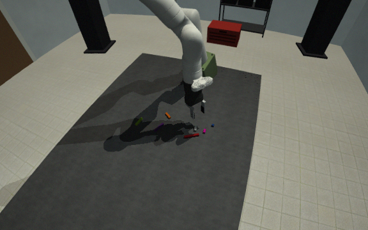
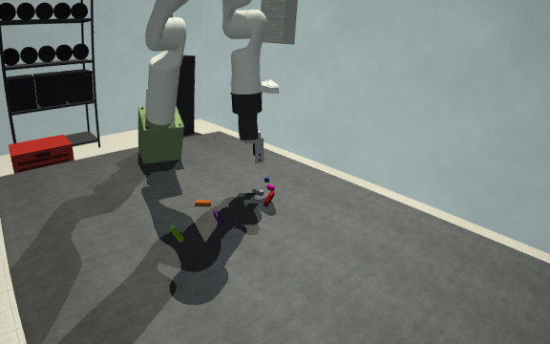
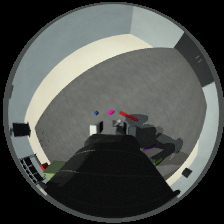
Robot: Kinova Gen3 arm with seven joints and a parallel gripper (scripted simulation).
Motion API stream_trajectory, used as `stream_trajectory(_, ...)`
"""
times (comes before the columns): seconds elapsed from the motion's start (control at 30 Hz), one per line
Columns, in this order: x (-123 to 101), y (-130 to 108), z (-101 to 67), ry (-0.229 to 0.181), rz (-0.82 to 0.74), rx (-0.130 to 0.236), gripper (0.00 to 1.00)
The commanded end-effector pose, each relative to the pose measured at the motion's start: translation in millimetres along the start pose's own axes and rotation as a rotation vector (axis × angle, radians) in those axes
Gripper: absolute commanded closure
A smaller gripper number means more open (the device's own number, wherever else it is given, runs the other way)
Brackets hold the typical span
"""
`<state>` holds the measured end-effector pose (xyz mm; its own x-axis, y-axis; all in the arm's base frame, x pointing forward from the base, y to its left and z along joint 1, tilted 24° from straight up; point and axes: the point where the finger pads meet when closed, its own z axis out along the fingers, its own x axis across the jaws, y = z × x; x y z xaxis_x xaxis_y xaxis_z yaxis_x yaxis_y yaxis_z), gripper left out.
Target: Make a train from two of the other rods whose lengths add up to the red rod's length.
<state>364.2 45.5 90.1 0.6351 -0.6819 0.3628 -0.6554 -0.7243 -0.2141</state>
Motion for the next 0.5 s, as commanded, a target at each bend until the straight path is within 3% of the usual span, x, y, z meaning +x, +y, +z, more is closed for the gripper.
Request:
stream_trajectory(0.0, -0.7, -0.1, 0.2, -0.001, -0.001, 0.000, 0.00)
stream_trajectory(0.47, 1.1, 8.1, 6.2, 0.002, 0.031, -0.015, 0.00)
